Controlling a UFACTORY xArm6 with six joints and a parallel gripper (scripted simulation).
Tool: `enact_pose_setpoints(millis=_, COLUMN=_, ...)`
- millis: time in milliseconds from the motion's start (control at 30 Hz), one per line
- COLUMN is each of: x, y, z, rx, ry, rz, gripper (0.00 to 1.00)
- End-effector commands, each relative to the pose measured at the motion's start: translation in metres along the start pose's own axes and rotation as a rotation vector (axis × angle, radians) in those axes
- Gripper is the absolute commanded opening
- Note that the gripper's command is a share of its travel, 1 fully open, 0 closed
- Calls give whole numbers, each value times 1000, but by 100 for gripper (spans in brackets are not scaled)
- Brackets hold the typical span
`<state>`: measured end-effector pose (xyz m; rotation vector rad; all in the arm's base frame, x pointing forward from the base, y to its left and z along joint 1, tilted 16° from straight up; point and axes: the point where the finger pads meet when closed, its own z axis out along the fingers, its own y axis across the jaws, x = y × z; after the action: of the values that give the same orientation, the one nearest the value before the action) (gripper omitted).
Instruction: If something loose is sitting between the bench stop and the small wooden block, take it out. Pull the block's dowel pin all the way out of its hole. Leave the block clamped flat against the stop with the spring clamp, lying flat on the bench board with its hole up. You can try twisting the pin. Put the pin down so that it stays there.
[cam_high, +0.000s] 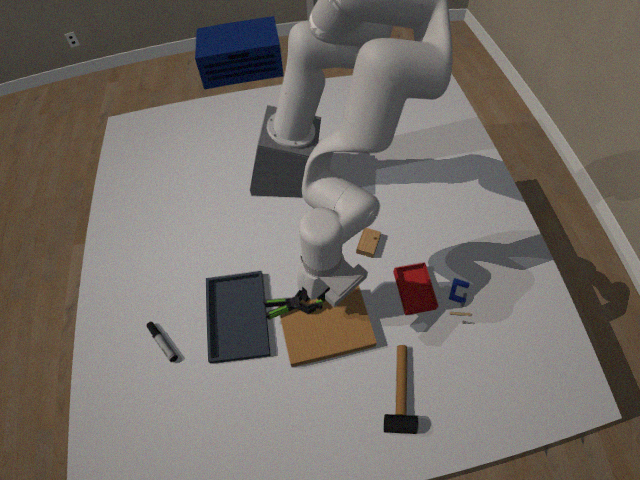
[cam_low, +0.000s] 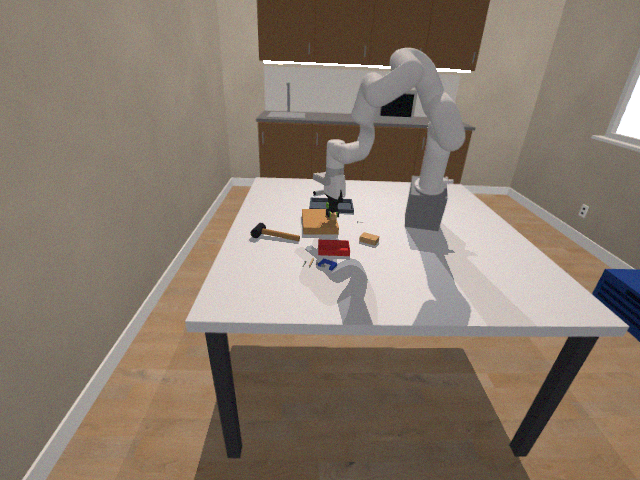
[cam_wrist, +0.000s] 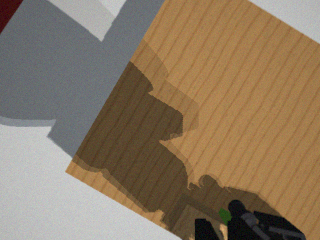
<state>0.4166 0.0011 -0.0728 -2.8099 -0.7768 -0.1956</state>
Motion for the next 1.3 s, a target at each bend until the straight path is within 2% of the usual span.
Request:
enact_pose_setpoints(millis=0, x=1, y=1, z=-2, rx=-3, ry=23, rz=-149, gripper=0)
enact_pose_setpoints(millis=1267, x=1, y=1, z=-3, rx=5, ry=23, rz=520, gripper=0)
